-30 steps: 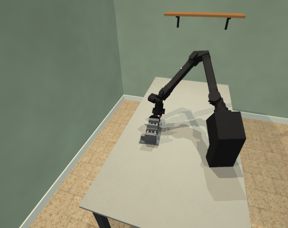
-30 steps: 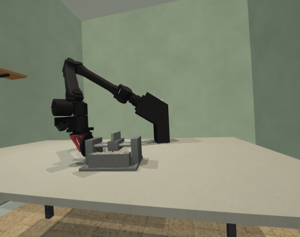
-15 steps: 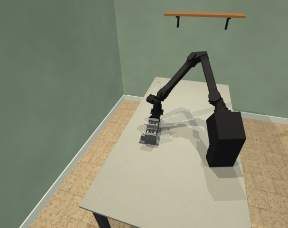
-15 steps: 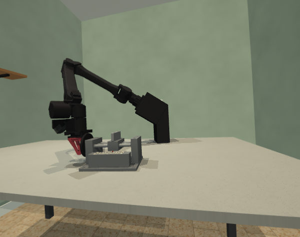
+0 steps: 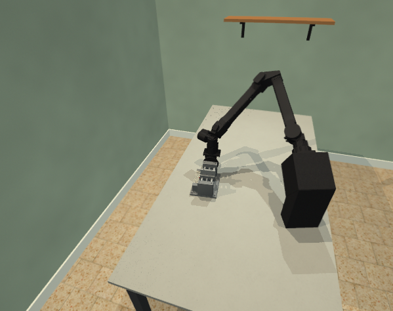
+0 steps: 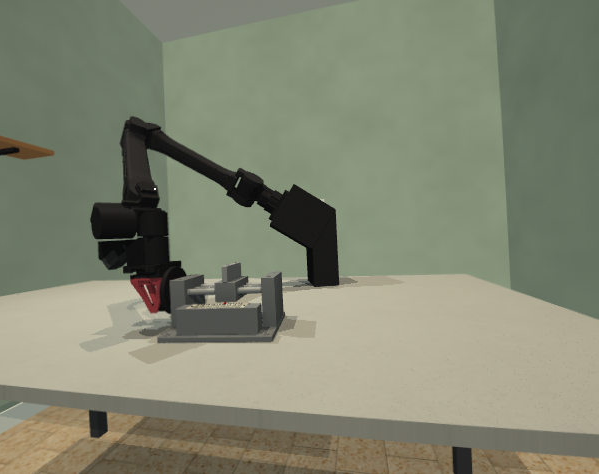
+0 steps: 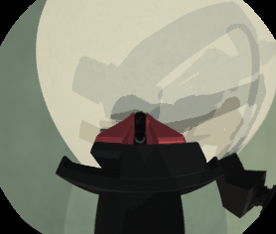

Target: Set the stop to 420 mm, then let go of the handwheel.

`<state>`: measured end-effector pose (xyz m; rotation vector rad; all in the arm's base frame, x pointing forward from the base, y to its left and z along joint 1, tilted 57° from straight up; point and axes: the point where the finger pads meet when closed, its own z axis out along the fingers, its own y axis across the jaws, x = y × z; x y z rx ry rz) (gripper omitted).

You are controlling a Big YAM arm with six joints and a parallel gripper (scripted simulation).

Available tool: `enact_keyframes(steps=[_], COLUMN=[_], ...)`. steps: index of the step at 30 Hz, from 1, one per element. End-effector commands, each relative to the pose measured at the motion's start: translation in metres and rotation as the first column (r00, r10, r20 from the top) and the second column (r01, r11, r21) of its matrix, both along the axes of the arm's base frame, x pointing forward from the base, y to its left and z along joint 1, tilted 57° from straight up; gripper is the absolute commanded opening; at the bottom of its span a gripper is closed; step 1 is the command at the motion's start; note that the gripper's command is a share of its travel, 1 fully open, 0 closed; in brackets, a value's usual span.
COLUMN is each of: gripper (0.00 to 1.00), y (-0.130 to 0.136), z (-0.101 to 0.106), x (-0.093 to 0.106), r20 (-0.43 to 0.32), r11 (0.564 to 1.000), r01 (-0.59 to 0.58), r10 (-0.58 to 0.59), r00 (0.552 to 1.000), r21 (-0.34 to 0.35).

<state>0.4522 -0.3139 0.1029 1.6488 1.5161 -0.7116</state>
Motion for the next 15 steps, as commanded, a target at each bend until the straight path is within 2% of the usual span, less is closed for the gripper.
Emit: enact_keyframes(steps=[1,5,10,15], gripper=[0.06,0.06,0.06,0.06], y=[-0.011,-0.008,0.010,0.012], z=[0.002,0.001,0.004,0.006], x=[0.007,0.008,0.027,0.034], r20=[0.015,0.007,0.012,0.009], r11=[1.000,1.000,1.000,1.000], r01=[0.017,0.014,-0.020,-0.022], r10=[-0.017,-0.014,0.020,0.022], r00=[1.000,1.000,1.000,1.000], r21=[-0.005,-0.001,0.002,0.001])
